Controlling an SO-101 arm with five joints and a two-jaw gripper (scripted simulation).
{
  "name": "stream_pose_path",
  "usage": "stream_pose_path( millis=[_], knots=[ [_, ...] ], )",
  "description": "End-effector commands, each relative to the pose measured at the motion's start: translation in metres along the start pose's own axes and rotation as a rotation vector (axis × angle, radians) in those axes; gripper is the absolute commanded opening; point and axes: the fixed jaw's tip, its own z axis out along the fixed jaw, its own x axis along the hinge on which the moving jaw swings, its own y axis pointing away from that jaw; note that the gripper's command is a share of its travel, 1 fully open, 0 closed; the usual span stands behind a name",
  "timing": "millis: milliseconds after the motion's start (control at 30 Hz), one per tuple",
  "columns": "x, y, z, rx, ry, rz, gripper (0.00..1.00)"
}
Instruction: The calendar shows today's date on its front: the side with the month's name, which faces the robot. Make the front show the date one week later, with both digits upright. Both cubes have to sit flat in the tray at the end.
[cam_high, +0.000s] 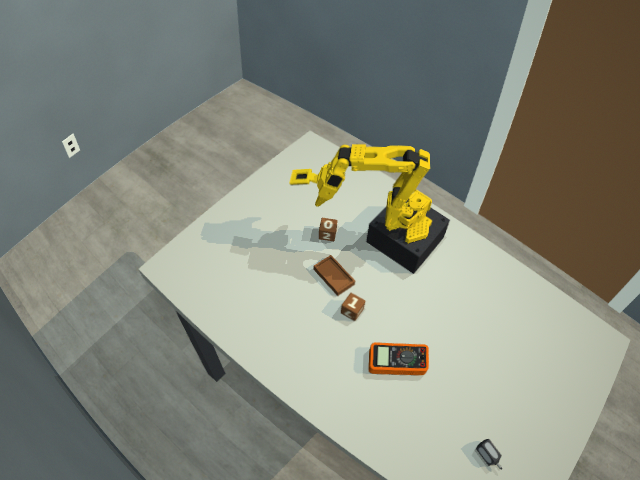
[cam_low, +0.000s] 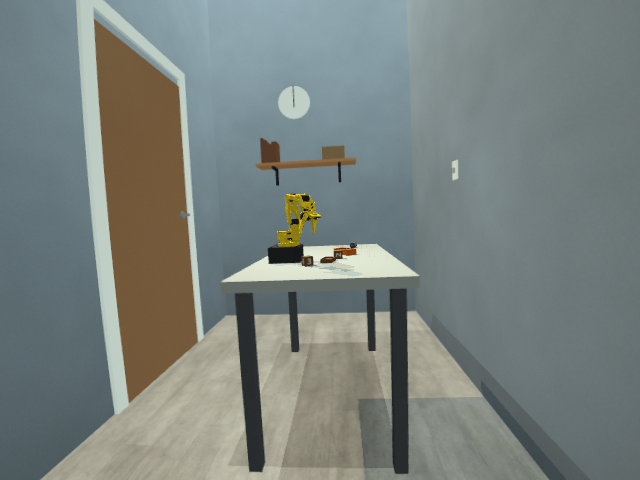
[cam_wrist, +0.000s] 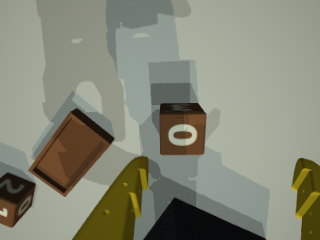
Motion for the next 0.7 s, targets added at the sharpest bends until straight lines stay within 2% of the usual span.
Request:
stream_pose_path(
  millis=[0, 167, 667],
  knots=[
    [-0.0114, 0.0023, -0.0169, -0.006, -0.102, 0.000, 0.35],
    [-0.0151, 0.0023, -0.0238, -0.007, -0.144, 0.000, 0.35],
    [-0.0146, 0.0019, -0.0233, -0.003, -0.145, -0.039, 0.35]
  ],
)
